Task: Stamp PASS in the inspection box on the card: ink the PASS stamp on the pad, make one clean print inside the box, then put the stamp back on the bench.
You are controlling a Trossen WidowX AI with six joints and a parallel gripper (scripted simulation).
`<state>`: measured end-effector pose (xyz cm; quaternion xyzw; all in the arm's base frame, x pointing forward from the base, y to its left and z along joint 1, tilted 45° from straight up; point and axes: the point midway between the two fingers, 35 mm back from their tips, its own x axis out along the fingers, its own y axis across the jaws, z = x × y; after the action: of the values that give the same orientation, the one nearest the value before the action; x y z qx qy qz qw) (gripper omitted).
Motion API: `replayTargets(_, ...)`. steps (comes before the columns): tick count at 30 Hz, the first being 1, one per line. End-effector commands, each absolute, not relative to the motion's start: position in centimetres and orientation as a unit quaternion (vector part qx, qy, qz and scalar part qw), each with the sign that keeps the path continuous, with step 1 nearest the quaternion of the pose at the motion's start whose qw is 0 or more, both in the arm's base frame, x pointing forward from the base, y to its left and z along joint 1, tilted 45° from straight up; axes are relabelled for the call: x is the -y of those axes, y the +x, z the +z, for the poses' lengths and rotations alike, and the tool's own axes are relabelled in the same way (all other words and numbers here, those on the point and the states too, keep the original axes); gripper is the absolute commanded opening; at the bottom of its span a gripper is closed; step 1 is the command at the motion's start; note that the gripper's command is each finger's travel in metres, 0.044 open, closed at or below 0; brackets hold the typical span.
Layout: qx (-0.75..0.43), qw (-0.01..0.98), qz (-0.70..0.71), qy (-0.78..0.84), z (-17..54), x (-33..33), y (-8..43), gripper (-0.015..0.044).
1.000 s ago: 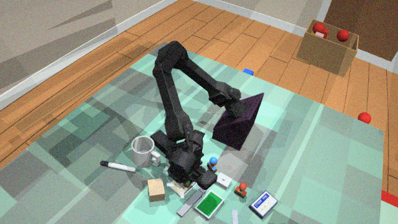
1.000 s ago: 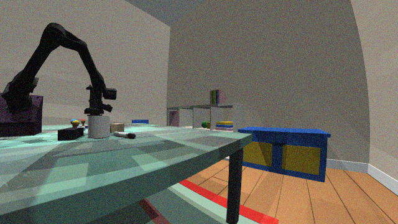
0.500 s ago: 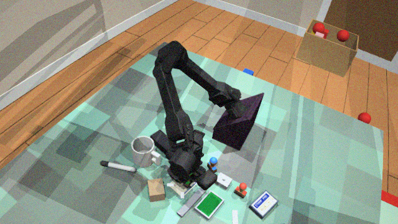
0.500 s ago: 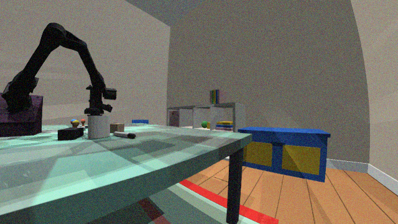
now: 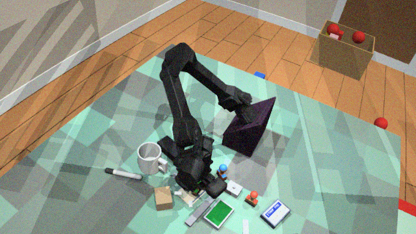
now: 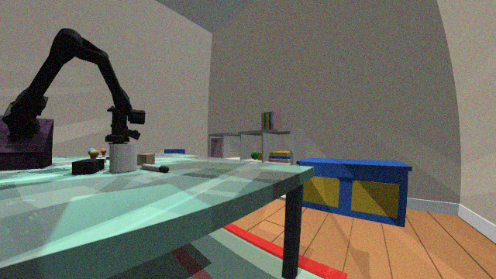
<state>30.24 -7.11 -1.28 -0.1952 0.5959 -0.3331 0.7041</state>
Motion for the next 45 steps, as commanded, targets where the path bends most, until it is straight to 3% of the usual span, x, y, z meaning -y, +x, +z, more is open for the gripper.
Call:
replayTargets(1, -0.597, 0.702, -0.335, -0.196, -1.4, 7.3, 30.2, 0.0)
replayTargets(45, -0.598, 0.703, -0.334, -0.194, 0.7, 5.0, 30.2, 0.0)
